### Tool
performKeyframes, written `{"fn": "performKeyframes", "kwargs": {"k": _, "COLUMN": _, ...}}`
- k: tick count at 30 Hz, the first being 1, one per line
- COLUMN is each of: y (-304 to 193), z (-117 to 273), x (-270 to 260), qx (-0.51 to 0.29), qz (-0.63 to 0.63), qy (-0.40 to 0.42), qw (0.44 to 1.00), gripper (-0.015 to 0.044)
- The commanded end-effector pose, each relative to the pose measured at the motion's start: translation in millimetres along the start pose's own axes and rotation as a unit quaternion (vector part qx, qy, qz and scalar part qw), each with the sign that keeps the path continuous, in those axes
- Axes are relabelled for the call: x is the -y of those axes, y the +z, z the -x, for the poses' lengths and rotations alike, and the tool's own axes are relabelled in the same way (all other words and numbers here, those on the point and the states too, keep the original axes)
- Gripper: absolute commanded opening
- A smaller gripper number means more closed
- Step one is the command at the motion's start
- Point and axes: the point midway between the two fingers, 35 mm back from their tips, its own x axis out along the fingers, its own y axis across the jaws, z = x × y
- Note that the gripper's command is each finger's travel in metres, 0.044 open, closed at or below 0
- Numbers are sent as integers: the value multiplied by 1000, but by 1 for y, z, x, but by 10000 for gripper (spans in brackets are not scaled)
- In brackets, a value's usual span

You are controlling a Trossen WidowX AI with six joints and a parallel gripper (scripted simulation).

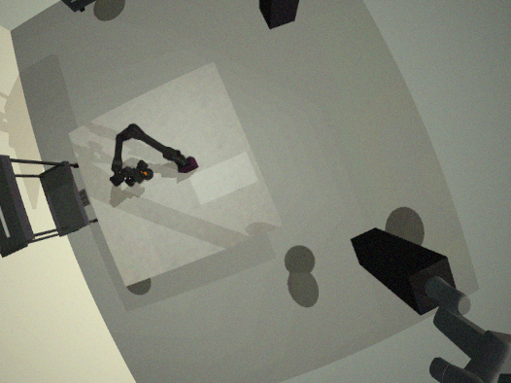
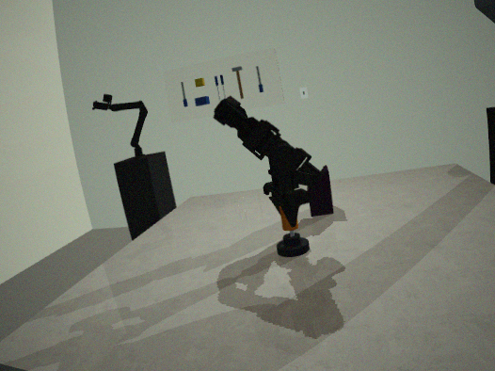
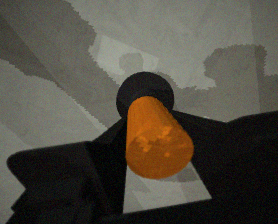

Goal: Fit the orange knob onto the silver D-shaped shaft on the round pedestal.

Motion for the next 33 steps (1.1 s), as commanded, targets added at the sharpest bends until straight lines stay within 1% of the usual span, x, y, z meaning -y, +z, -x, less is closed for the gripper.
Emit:
{"fn": "performKeyframes", "kwargs": {"k": 1, "y": -2, "z": 3, "x": 1, "qx": -2, "qz": 58, "qy": -4, "qw": 998, "gripper": 0}}
{"fn": "performKeyframes", "kwargs": {"k": 33, "y": -2, "z": 2, "x": 1, "qx": -2, "qz": 63, "qy": -4, "qw": 998, "gripper": 0}}
